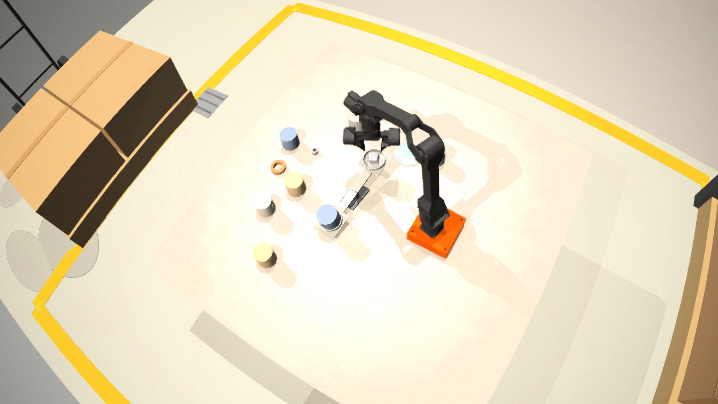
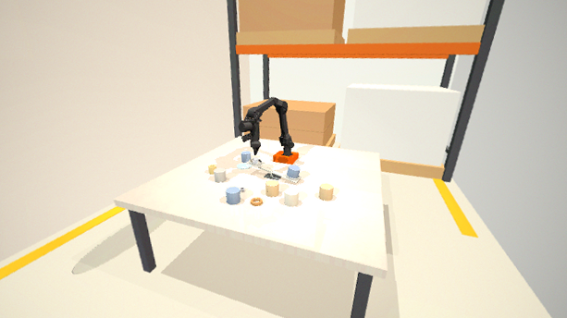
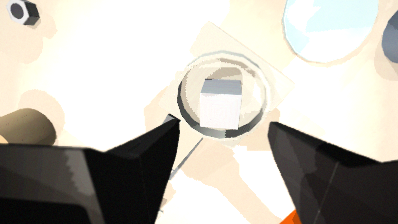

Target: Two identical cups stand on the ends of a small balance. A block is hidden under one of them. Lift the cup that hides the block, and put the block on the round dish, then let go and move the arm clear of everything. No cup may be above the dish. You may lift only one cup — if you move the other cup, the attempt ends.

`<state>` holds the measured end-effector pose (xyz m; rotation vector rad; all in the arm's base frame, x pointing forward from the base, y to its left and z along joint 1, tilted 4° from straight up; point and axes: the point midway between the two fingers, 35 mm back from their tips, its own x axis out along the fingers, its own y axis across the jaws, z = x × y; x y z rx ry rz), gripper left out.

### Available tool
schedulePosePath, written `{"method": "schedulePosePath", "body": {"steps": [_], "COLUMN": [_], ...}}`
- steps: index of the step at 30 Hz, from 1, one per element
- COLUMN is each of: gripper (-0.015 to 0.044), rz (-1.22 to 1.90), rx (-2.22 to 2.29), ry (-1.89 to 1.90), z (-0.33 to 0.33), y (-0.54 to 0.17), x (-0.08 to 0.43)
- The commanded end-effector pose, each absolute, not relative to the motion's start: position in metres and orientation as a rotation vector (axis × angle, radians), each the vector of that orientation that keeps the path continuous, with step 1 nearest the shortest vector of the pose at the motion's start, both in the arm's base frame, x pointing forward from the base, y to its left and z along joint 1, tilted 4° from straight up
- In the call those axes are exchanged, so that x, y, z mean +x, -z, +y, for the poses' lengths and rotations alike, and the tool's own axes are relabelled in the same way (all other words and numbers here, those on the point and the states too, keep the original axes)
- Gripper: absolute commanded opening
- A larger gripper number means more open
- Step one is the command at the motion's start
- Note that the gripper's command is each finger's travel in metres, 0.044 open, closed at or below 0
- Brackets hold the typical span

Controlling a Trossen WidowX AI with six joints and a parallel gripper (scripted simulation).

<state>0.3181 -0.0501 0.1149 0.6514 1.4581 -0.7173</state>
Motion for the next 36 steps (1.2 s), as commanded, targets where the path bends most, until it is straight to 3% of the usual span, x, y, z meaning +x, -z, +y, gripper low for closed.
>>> {"method": "schedulePosePath", "body": {"steps": [1, 30, 34, 36], "gripper": [0.0260, 0.0260, 0.0155, 0.0142], "rz": [1.462, 1.462, 1.462, 1.462], "rx": [0.655, 0.655, 0.655, 0.655], "ry": [0.730, 0.730, 0.730, 0.730], "z": [-0.051, -0.052, -0.052, -0.052], "y": [-0.101, -0.063, -0.063, -0.063], "x": [0.317, 0.316, 0.316, 0.316]}}
